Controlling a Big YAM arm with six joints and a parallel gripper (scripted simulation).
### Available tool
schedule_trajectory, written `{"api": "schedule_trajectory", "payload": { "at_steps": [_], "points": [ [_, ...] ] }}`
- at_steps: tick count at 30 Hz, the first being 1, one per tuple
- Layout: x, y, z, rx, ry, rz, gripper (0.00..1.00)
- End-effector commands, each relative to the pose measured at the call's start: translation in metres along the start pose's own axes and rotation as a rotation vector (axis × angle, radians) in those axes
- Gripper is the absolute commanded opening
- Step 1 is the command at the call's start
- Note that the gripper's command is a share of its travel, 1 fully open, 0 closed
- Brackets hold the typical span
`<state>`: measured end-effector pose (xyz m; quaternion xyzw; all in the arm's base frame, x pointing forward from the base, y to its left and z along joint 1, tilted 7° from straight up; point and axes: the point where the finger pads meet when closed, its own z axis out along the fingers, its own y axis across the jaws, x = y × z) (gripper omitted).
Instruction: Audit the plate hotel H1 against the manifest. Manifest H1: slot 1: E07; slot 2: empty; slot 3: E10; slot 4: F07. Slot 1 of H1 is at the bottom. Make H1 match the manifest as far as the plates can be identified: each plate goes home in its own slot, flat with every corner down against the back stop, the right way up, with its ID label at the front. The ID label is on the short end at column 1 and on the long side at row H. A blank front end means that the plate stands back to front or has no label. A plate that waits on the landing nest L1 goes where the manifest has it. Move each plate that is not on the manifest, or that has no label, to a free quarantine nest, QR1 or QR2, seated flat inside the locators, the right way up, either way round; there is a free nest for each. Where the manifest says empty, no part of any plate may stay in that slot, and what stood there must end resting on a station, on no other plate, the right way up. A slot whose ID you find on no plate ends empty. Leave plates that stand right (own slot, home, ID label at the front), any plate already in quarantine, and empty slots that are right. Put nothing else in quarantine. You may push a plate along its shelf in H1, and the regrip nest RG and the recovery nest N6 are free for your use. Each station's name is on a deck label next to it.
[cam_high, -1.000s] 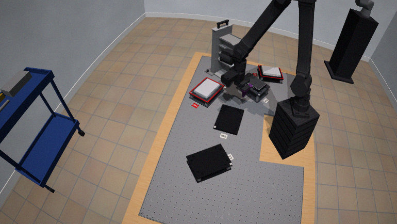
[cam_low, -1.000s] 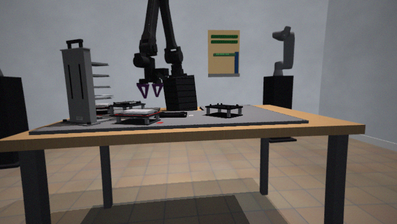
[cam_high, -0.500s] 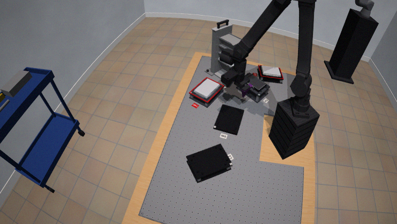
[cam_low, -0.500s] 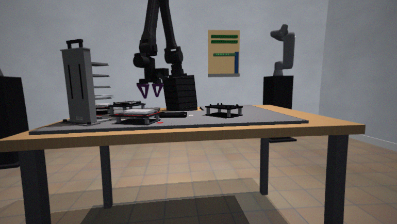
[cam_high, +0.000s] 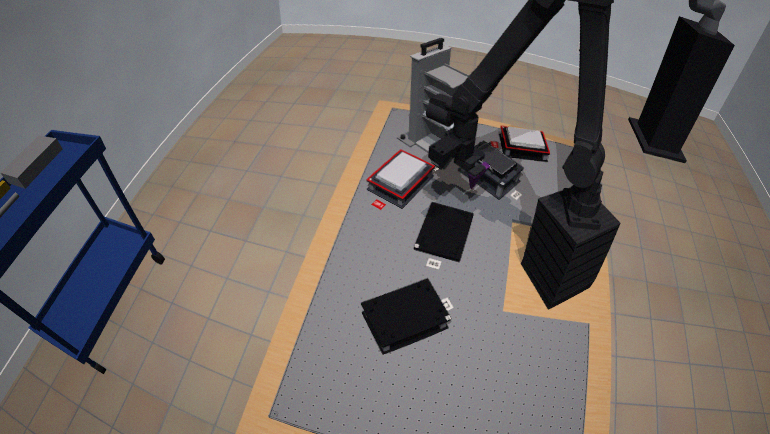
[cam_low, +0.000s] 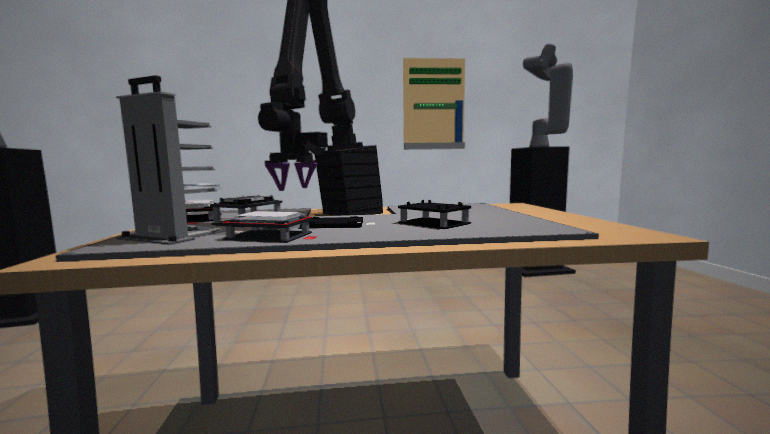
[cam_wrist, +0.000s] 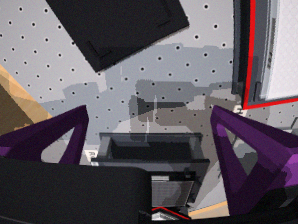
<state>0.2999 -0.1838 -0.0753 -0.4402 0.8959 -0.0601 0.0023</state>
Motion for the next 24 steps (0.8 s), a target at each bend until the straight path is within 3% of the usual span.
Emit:
{"api": "schedule_trajectory", "payload": {
  "at_steps": [1,5,6,7,12,24],
  "points": [
    [-0.002,-0.012,-0.005,0.032,-0.008,0.000,1.00],
    [-0.002,-0.012,-0.005,0.032,-0.008,0.000,1.00],
    [0.000,-0.015,-0.011,0.052,-0.011,-0.002,1.00],
    [0.000,-0.010,-0.012,0.033,-0.009,-0.003,1.00],
    [-0.001,-0.007,-0.014,0.019,-0.007,-0.004,1.00],
    [-0.006,-0.024,-0.044,0.058,-0.014,0.005,1.00]
  ]
}}
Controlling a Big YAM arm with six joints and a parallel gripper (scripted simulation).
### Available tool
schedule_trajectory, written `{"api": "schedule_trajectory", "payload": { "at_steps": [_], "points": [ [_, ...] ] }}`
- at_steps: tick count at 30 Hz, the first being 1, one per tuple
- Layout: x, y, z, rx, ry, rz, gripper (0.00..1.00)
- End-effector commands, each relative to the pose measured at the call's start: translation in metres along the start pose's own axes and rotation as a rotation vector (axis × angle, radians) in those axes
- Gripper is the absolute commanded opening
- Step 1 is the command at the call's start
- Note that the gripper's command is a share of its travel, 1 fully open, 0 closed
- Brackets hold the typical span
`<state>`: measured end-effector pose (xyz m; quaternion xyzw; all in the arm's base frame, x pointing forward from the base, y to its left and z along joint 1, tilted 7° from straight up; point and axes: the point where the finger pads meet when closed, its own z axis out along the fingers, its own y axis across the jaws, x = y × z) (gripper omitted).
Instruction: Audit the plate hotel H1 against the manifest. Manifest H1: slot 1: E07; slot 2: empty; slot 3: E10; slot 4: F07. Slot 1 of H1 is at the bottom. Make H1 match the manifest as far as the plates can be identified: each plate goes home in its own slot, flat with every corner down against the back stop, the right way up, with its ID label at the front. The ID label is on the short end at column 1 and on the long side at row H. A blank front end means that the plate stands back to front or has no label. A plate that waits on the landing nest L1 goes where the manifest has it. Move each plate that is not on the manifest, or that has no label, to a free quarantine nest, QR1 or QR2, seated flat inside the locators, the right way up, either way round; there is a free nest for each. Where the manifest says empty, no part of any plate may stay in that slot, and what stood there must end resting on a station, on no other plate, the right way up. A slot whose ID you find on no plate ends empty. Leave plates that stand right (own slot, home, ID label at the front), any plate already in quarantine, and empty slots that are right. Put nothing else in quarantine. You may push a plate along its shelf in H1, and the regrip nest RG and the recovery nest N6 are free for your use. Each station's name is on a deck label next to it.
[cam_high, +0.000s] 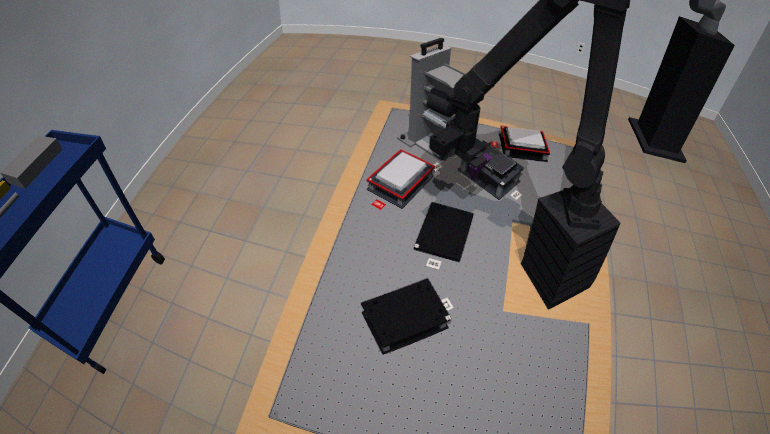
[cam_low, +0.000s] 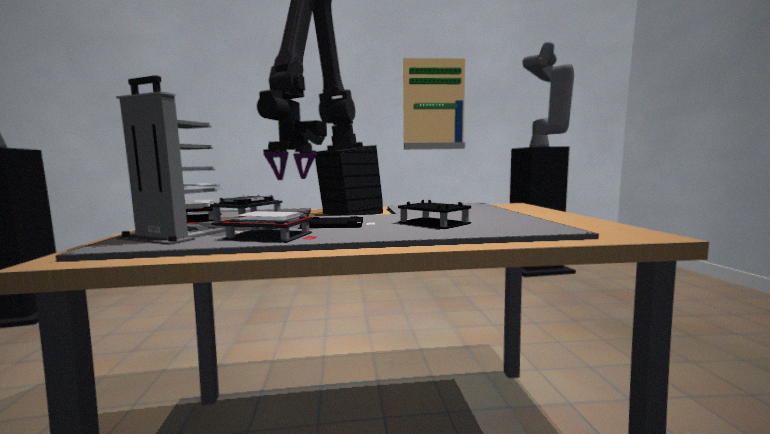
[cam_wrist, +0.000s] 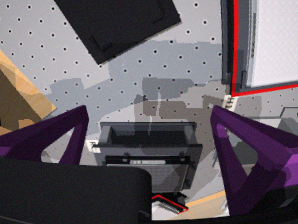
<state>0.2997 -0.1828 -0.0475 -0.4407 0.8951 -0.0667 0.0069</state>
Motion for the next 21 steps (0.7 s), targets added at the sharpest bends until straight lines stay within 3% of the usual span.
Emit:
{"api": "schedule_trajectory", "payload": {
  "at_steps": [1,4,5,7,9,21],
  "points": [
    [-0.006,-0.022,-0.018,0.042,-0.011,0.007,1.00],
    [-0.007,-0.022,-0.019,0.042,-0.011,0.006,1.00],
    [-0.005,-0.008,-0.008,-0.003,-0.004,0.000,1.00],
    [-0.006,-0.016,-0.022,0.033,-0.010,0.003,1.00],
    [-0.006,-0.021,-0.028,0.041,-0.011,0.006,1.00],
    [-0.006,-0.023,-0.053,0.047,-0.012,0.007,1.00]
  ]
}}
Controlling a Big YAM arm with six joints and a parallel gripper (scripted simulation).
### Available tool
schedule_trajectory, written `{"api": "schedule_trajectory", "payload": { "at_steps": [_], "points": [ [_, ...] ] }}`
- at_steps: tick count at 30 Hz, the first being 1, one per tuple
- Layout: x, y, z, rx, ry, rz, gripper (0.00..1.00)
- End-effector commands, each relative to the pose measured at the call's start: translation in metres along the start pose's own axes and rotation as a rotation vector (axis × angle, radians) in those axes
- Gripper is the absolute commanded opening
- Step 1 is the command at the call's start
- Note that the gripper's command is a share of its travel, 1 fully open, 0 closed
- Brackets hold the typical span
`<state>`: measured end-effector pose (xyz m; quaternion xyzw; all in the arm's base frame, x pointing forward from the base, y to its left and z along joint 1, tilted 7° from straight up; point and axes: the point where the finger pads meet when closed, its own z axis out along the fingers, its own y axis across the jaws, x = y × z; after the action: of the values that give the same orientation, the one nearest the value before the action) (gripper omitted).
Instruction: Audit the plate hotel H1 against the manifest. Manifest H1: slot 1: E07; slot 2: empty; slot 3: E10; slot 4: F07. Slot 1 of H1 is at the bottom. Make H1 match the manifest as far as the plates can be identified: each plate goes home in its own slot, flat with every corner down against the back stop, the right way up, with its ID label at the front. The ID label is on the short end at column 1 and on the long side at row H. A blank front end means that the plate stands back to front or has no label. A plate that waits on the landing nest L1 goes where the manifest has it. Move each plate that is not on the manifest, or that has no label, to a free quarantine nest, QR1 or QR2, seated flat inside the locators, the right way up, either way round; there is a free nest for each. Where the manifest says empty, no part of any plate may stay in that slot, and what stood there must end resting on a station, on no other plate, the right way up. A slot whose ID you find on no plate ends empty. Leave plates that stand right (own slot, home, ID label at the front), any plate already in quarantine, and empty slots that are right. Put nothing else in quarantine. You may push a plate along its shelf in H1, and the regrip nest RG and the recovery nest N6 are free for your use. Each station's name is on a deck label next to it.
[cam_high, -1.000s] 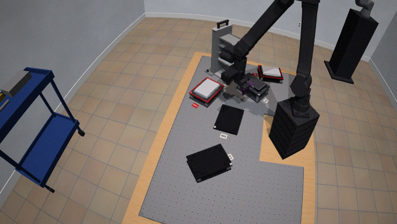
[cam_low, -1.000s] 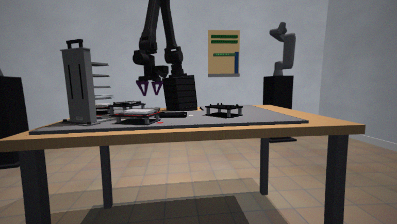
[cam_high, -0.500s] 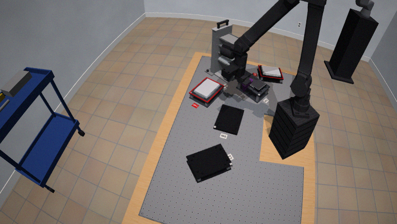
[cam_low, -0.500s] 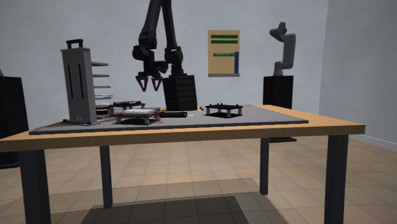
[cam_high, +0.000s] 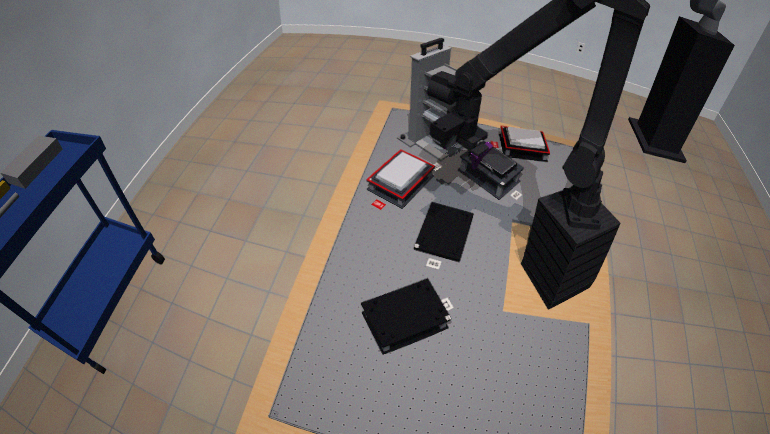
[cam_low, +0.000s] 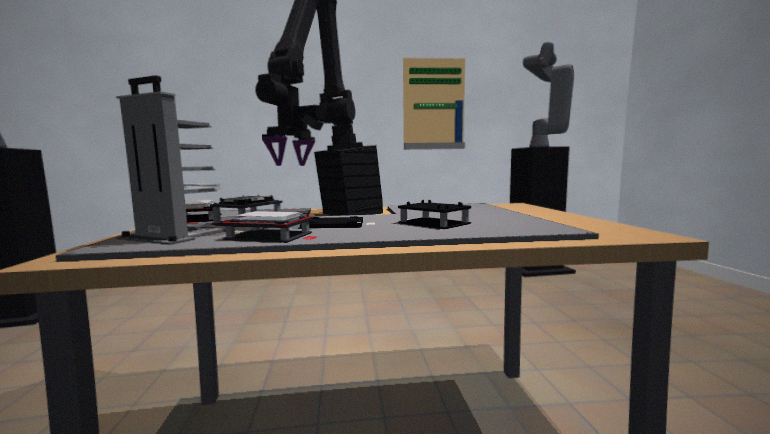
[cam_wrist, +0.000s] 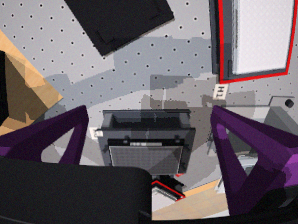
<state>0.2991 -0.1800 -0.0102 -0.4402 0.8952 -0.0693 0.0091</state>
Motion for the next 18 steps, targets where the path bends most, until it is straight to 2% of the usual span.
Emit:
{"api": "schedule_trajectory", "payload": {
  "at_steps": [1,2,3,15,17,18],
  "points": [
    [-0.006,-0.010,-0.007,0.005,-0.005,0.001,1.00],
    [-0.007,-0.018,-0.020,0.036,-0.010,0.002,1.00],
    [-0.007,-0.021,-0.024,0.041,-0.010,0.002,1.00],
    [-0.007,-0.022,-0.058,0.046,-0.011,0.004,1.00],
    [-0.007,-0.022,-0.058,0.046,-0.011,0.004,1.00],
    [-0.004,-0.006,-0.044,-0.008,-0.001,0.002,1.00]
  ]
}}
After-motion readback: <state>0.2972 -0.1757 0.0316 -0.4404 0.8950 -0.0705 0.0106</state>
